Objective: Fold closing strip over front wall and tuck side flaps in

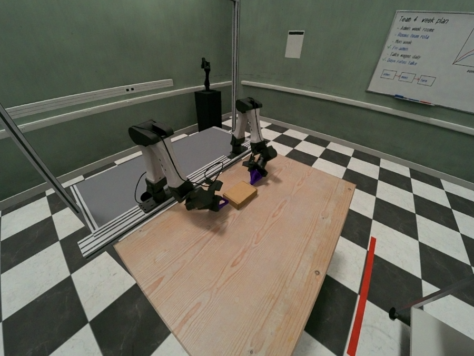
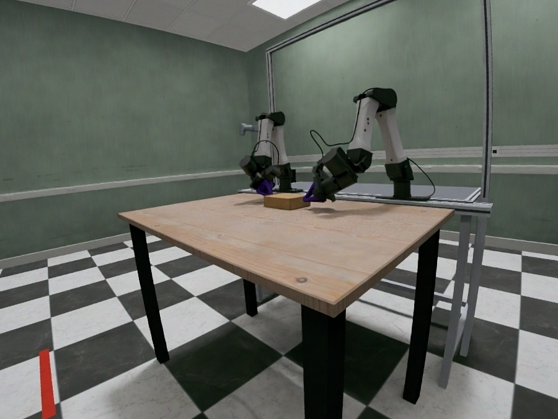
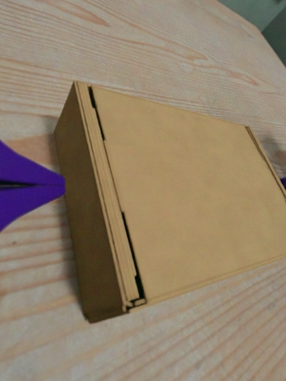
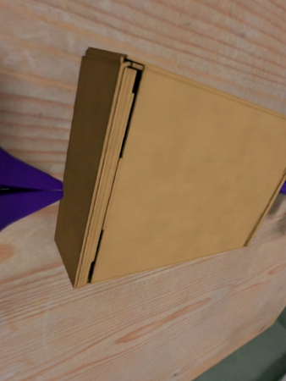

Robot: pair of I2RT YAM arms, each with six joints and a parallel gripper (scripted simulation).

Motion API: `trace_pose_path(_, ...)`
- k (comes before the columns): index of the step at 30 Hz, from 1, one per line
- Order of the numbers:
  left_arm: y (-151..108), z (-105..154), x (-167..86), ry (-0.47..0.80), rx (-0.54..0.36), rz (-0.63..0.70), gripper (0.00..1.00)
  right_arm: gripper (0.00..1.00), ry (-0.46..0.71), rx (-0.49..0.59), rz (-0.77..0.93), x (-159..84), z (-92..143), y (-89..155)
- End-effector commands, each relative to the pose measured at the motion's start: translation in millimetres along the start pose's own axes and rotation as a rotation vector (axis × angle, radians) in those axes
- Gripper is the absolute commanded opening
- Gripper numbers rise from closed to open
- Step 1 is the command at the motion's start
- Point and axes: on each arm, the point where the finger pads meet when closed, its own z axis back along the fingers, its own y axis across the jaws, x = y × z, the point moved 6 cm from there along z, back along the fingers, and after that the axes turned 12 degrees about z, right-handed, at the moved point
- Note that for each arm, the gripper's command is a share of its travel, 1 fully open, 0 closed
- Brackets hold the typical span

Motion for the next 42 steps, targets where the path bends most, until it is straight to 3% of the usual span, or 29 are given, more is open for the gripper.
trace_pose_path(1,9,8,7,-0.006,-0.008,0.011,0.01,0.01,-0.015,0.017,-0.005,3,4,-8)
trace_pose_path(42,22,38,-2,0.037,-0.179,0.321,0.01,0.01,-0.045,0.190,-0.309,-10,35,-18)
